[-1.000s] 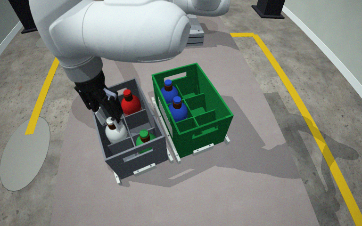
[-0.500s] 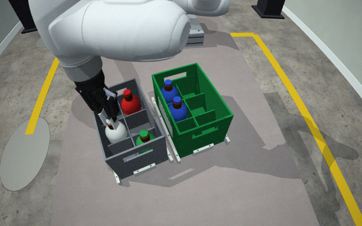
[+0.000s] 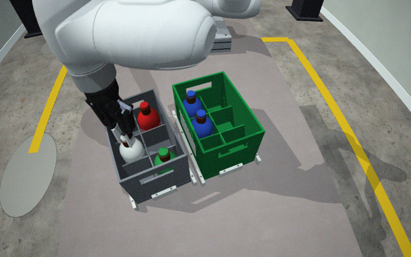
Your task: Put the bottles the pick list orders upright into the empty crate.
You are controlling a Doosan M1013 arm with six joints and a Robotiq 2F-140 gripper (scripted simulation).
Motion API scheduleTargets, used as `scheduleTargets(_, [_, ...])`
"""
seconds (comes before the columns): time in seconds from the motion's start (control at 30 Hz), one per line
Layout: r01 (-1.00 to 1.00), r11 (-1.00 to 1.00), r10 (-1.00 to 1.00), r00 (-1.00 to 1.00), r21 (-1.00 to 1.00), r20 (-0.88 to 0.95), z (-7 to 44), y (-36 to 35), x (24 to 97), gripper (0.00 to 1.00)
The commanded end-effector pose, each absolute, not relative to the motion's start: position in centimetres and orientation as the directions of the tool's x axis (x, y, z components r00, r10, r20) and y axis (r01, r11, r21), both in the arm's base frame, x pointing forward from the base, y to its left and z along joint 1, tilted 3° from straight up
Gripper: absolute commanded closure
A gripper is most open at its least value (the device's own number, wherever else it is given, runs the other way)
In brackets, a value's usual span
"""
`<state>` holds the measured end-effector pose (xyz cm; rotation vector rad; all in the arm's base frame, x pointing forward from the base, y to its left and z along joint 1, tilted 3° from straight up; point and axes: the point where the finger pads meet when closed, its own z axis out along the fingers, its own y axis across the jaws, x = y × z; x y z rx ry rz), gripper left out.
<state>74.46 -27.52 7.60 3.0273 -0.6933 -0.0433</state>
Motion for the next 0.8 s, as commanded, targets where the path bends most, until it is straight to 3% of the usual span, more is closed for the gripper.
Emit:
scheduleTargets(0.0, [-0.434,-0.9,-0.435,0.9,0.041,-0.019,7.62,-27.52,74.46,1.0])
scheduleTargets(0.77, [-0.434,-0.9,-0.435,0.9,0.041,-0.019,8.28,-27.5,74.49,1.0])
